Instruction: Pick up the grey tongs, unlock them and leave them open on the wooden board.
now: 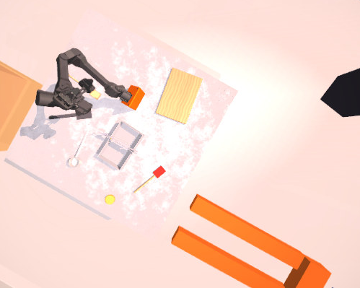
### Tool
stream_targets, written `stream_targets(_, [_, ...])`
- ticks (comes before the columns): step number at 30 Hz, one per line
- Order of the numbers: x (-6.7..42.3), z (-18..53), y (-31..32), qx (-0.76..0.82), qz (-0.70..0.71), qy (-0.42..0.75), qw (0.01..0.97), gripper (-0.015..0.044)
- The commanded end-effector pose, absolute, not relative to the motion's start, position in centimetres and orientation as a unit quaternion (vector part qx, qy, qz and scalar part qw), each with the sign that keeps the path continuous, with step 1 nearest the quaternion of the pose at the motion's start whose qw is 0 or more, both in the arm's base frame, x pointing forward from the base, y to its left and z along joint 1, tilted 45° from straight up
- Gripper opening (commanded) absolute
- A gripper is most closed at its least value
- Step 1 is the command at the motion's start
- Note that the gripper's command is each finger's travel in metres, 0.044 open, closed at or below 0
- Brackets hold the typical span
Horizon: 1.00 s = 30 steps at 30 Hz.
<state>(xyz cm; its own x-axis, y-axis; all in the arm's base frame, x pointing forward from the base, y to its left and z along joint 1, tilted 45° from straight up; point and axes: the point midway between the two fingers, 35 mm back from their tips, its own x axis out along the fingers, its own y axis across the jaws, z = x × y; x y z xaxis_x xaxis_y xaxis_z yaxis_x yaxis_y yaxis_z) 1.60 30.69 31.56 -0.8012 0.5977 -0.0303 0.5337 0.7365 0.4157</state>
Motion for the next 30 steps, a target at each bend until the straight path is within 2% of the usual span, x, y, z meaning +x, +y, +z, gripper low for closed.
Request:
stream_targets(1, [1.8, 31.4, 30.9, 0.309, 0.193, 0.928, 0.083, 0.0426])
stream_targets(5, [4.0, 29.3, 33.1, 0.364, 0.134, 0.915, 0.108, 0.0440])
stream_targets(10, [9.2, 23.4, 36.4, 0.462, 0.002, 0.870, 0.175, 0.0440])
stream_targets(16, [14.4, 15.9, 37.0, 0.524, -0.135, 0.798, 0.264, 0.0440])
stream_targets(23, [20.0, 6.3, 33.7, 0.542, -0.322, 0.672, 0.389, 0.0440])
stream_targets(30, [24.4, -1.3, 25.9, 0.472, -0.484, 0.502, 0.540, 0.0440])
